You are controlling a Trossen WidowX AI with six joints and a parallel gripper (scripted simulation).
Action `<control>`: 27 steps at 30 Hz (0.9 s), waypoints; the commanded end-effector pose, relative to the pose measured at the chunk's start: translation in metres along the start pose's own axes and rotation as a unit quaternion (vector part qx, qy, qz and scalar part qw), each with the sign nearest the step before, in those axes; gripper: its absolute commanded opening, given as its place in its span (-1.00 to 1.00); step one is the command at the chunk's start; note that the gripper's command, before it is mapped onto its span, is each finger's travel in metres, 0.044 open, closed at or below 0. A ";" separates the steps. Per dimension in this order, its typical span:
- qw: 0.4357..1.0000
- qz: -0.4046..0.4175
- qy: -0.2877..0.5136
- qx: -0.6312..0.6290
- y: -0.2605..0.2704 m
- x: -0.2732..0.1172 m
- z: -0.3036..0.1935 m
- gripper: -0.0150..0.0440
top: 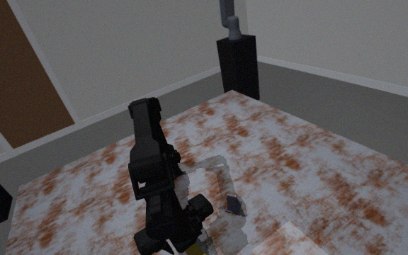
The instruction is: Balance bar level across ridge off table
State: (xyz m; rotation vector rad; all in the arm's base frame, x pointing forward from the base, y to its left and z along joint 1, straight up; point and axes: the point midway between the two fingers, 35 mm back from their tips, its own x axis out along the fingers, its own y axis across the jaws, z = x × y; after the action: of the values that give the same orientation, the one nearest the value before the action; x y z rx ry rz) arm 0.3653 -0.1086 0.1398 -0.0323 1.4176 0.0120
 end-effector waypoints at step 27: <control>0.996 0.008 0.061 -0.068 0.021 0.065 -0.019 0.58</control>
State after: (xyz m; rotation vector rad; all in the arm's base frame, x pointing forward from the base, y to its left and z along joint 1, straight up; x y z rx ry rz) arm 0.3565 -0.0886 0.0766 -0.1277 1.5346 0.1201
